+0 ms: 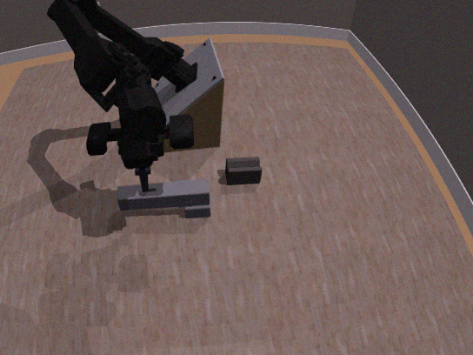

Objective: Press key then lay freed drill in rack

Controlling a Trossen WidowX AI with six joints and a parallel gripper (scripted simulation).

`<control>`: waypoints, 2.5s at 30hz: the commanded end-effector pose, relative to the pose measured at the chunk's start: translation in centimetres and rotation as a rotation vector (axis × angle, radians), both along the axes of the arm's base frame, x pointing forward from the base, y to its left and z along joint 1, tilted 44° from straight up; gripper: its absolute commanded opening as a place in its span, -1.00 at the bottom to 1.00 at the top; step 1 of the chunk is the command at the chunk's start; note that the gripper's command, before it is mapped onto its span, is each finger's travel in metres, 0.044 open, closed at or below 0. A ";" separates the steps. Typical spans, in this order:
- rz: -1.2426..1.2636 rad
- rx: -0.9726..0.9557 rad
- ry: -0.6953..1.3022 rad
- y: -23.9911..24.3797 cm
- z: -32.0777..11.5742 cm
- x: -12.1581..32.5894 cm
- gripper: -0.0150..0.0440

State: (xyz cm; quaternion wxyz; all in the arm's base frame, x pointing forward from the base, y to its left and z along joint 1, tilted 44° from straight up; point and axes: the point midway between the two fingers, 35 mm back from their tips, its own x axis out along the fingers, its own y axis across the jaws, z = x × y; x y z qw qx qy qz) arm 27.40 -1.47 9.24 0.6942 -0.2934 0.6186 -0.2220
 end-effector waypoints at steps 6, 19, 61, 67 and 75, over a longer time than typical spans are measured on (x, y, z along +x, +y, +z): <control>0.000 -0.006 0.003 -0.5 -0.4 0.0 -0.49; 0.000 -0.006 0.003 -0.6 -0.8 0.3 -0.49; 0.000 -0.007 0.003 -2.1 -2.2 -0.2 -0.49; 0.000 -0.006 0.003 -2.2 -2.3 -0.1 -0.40; 0.000 -0.004 0.004 2.7 2.7 -0.4 0.31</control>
